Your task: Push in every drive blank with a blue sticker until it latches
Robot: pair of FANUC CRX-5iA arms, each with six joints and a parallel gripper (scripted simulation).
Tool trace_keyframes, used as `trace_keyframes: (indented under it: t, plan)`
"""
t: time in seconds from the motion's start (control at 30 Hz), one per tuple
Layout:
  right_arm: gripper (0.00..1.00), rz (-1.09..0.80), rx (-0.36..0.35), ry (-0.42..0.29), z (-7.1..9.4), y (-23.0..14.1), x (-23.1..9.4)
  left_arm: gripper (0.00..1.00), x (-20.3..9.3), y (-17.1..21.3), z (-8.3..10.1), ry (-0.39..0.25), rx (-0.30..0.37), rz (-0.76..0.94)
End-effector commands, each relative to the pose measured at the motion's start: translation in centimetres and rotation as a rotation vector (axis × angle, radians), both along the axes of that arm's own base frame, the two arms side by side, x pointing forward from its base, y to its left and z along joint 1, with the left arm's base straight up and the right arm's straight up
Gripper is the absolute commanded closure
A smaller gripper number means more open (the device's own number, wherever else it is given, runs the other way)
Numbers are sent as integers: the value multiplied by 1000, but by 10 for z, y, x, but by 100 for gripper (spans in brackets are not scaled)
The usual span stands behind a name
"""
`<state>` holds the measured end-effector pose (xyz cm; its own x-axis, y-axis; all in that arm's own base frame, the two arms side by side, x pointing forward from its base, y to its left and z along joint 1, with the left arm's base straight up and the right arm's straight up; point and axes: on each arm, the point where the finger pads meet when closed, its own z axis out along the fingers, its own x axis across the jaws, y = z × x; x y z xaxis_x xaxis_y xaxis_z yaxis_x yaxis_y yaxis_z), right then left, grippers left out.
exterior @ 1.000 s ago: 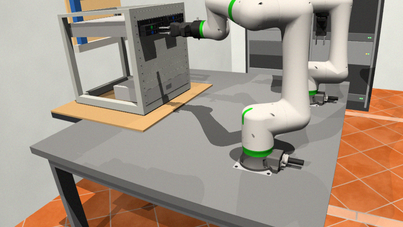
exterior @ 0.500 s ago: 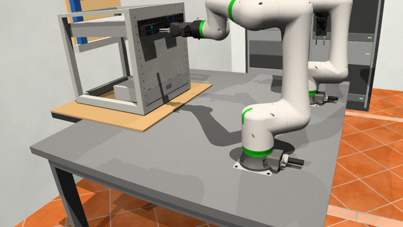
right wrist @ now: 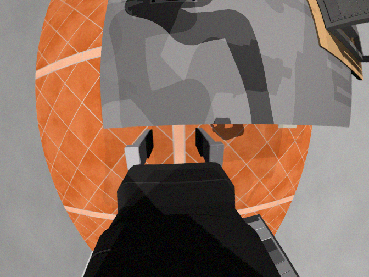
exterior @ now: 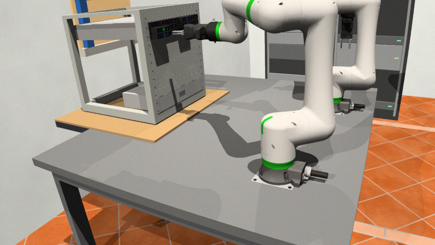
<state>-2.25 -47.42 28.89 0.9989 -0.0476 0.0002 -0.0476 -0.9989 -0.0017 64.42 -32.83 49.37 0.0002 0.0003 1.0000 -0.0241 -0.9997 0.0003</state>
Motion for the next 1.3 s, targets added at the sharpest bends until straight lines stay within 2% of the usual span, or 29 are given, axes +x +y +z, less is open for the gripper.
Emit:
trace_keyframes:
  t: [0.0, 0.27, 1.1, 1.27]
  plan:
    - [0, 0, -2, 0, 1, 0, 0, 100, -1, -3, 2, -2, -1, 0]
    - [0, 0, -2, 0, 1, 0, 0, 100, -3, -22, 4, -2, -1, 0]
    - [0, 0, -2, 0, 1, 0, 0, 100, -20, -149, 17, -2, -1, 0]
    - [0, 0, -2, 0, 1, 0, 0, 100, -22, -162, 19, -2, -1, 0]
